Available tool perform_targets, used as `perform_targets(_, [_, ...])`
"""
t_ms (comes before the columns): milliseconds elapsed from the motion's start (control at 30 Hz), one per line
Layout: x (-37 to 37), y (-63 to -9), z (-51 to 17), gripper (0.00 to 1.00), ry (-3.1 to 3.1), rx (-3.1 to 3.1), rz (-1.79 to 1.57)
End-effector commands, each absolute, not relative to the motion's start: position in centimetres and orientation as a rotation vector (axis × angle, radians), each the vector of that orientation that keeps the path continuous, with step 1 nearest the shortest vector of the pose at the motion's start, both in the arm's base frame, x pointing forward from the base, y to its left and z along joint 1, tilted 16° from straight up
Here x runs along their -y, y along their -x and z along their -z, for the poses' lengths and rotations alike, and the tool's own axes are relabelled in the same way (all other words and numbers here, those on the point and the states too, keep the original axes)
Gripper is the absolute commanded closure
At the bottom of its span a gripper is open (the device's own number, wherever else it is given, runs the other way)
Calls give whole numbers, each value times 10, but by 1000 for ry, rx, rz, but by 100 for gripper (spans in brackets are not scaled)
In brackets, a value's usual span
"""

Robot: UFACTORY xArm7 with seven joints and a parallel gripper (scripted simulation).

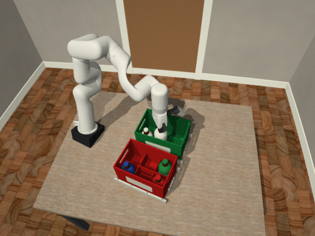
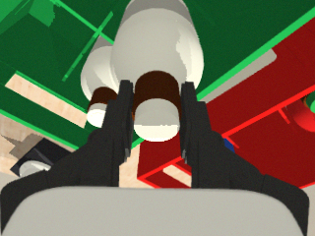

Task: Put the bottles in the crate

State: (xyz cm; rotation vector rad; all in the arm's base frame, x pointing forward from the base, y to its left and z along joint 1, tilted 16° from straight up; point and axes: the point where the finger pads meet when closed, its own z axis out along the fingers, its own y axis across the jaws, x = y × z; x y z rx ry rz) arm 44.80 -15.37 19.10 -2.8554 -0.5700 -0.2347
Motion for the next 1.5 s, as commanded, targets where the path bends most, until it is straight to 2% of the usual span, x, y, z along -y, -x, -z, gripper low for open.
perform_targets(0, [154, -450, -189, 100, 2858, 569, 241])
perform_targets(1467, [145, -454, -154, 100, 2858, 569, 241])
